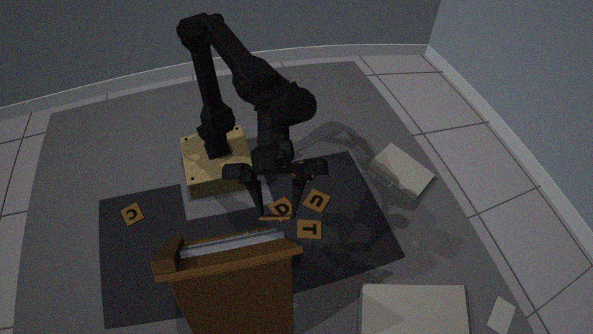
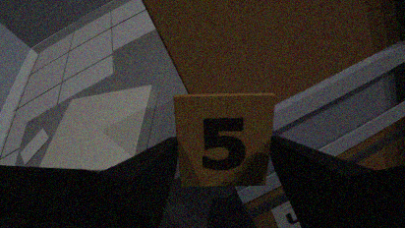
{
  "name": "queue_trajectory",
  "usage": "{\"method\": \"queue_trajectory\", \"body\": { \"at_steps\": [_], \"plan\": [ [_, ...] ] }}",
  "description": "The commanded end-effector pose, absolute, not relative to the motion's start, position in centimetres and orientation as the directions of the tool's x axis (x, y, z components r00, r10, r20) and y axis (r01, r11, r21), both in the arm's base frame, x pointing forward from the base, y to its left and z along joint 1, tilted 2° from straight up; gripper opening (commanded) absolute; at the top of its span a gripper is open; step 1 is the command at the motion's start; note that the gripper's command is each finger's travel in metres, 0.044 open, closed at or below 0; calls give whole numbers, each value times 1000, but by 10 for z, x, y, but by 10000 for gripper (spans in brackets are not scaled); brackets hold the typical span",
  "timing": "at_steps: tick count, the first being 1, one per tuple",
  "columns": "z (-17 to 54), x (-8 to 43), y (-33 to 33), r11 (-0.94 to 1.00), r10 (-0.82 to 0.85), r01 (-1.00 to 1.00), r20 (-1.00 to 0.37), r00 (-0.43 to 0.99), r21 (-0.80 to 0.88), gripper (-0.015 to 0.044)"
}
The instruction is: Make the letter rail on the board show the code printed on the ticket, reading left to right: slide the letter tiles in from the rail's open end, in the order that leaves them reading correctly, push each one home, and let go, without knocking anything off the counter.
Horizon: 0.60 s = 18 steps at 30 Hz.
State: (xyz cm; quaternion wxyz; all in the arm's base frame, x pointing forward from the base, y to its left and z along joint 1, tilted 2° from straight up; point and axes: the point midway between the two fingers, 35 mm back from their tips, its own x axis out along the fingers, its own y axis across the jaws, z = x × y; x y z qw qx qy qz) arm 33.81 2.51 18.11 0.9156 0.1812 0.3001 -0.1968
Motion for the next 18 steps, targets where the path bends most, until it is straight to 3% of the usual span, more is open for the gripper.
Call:
{"method": "queue_trajectory", "body": {
  "at_steps": [1, 18],
  "plan": [
    [175, 335, 44, 897, -227, 410, -621, 750, 167, 0],
    [154, 310, 121, 991, -104, 133, -619, 779, 1, 0]
  ]
}}
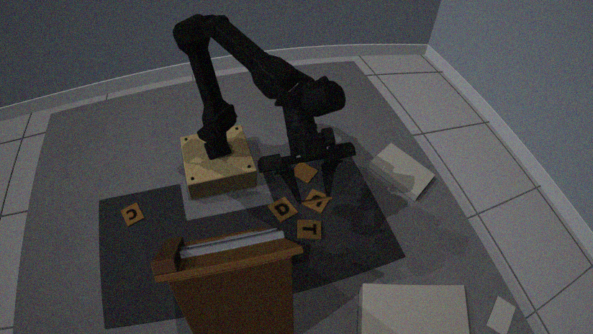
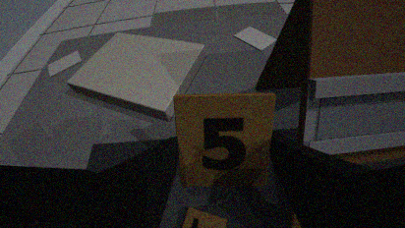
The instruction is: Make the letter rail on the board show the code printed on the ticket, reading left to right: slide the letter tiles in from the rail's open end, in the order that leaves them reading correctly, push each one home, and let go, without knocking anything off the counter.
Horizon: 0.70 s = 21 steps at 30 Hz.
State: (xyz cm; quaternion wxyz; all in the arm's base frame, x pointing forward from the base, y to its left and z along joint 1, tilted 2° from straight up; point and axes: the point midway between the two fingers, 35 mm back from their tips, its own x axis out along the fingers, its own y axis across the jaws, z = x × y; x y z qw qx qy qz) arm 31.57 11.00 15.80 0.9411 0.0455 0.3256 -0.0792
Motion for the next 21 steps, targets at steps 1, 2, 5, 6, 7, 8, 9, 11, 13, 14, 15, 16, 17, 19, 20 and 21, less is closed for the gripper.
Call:
{"method": "queue_trajectory", "body": {
  "at_steps": [1, 2, 5, 6, 7, 8, 9, 11, 13, 14, 15, 16, 17, 19, 20, 21],
  "plan": [
    [153, 310, 123, 992, -100, 125, -619, 779, -4, 0],
    [153, 309, 124, 992, -99, 122, -619, 779, -5, 0],
    [152, 310, 124, 992, -99, 122, -619, 779, -5, 0],
    [151, 312, 124, 992, -99, 122, -619, 779, -5, 0],
    [149, 315, 124, 992, -99, 122, -619, 779, -5, 0],
    [146, 319, 124, 992, -99, 123, -618, 780, -5, 0],
    [143, 323, 123, 992, -99, 123, -618, 780, -5, 0],
    [137, 331, 122, 992, -99, 123, -618, 780, -5, 0],
    [130, 339, 121, 992, -100, 123, -617, 781, -5, 0],
    [127, 343, 120, 992, -100, 122, -617, 781, -5, 0],
    [125, 346, 119, 992, -100, 122, -616, 781, -5, 0],
    [123, 348, 119, 992, -100, 122, -616, 781, -5, 0],
    [123, 348, 119, 992, -100, 122, -616, 782, -5, 0],
    [123, 348, 119, 992, -100, 122, -616, 782, -5, 0],
    [124, 348, 119, 992, -100, 122, -616, 782, -5, 0],
    [124, 348, 119, 992, -100, 122, -616, 782, -5, 0]
  ]
}}
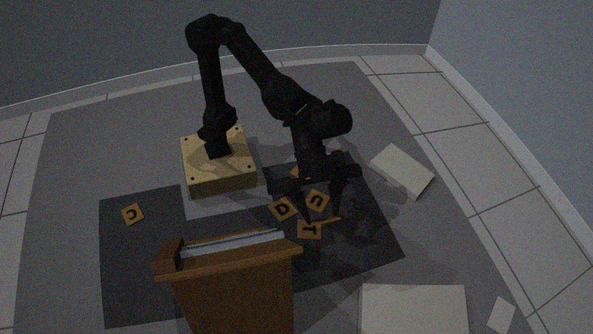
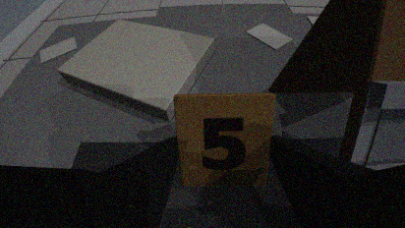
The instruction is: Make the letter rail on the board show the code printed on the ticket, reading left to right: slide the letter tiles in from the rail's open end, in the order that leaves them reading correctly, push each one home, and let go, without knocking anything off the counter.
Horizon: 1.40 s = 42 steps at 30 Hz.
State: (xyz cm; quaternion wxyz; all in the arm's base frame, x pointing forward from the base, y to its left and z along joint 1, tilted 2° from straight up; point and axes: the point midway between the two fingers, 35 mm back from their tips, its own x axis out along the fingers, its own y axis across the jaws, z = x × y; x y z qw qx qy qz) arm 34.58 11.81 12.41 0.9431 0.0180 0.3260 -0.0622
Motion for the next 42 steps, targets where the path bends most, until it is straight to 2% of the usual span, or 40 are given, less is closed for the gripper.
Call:
{"method": "queue_trajectory", "body": {
  "at_steps": [1, 42],
  "plan": [
    [123, 348, 119, 992, -100, 122, -616, 782, -5, 0],
    [124, 345, 100, 992, -101, 122, -616, 781, -7, 0]
  ]
}}
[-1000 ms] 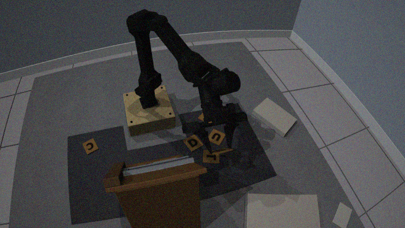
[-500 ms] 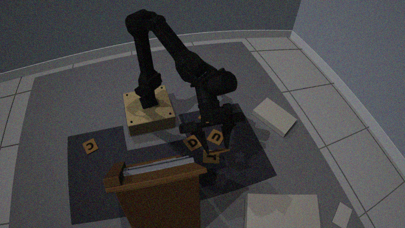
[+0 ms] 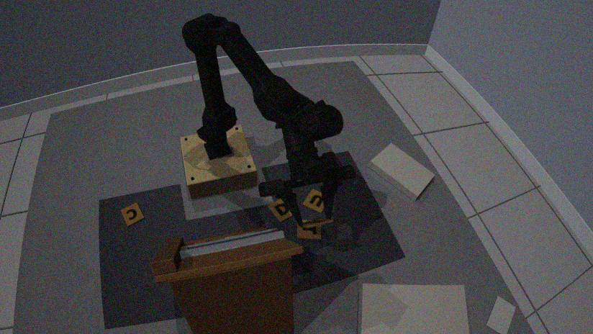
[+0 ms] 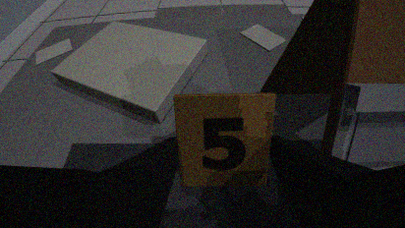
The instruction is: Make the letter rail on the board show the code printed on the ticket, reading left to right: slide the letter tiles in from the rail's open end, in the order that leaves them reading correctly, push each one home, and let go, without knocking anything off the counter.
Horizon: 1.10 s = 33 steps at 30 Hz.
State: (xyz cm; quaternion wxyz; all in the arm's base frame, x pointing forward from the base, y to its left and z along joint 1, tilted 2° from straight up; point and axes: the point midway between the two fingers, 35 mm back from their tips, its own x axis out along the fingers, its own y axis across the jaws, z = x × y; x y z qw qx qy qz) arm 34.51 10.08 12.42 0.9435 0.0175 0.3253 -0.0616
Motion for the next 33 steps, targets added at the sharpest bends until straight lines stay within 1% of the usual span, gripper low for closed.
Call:
{"method": "queue_trajectory", "body": {
  "at_steps": [1, 33],
  "plan": [
    [124, 345, 99, 992, -101, 122, -616, 781, -7, 0],
    [124, 343, 83, 992, -102, 122, -616, 781, -9, 0]
  ]
}}
